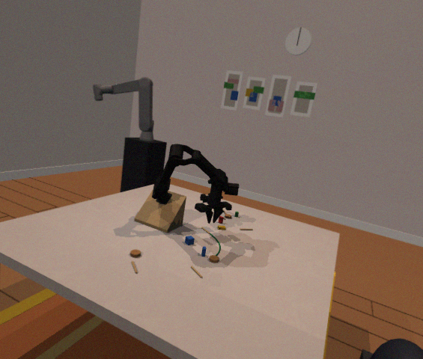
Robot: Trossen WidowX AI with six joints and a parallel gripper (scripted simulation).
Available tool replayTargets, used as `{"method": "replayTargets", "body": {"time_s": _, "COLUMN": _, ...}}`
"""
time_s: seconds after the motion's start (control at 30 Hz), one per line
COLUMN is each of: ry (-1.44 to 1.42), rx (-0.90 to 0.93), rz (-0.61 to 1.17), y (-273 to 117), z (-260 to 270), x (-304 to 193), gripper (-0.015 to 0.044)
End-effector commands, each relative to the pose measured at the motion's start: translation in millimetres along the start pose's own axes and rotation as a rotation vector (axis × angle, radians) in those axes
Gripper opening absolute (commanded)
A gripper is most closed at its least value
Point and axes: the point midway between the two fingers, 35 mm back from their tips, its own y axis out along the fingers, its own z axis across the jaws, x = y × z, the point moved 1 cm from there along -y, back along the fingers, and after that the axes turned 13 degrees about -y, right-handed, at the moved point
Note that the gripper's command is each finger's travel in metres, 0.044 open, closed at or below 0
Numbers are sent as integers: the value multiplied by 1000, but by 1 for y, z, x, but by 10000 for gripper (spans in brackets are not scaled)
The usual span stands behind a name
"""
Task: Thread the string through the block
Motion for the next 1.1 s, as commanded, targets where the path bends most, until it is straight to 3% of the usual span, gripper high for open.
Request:
{"method": "replayTargets", "body": {"time_s": 0.0, "ry": -10, "rx": 3, "rz": -4, "y": 8, "z": 0, "x": 1, "gripper": 123}}
{"method": "replayTargets", "body": {"time_s": 1.07, "ry": -9, "rx": 7, "rz": -3, "y": 58, "z": 1, "x": 2, "gripper": 123}}
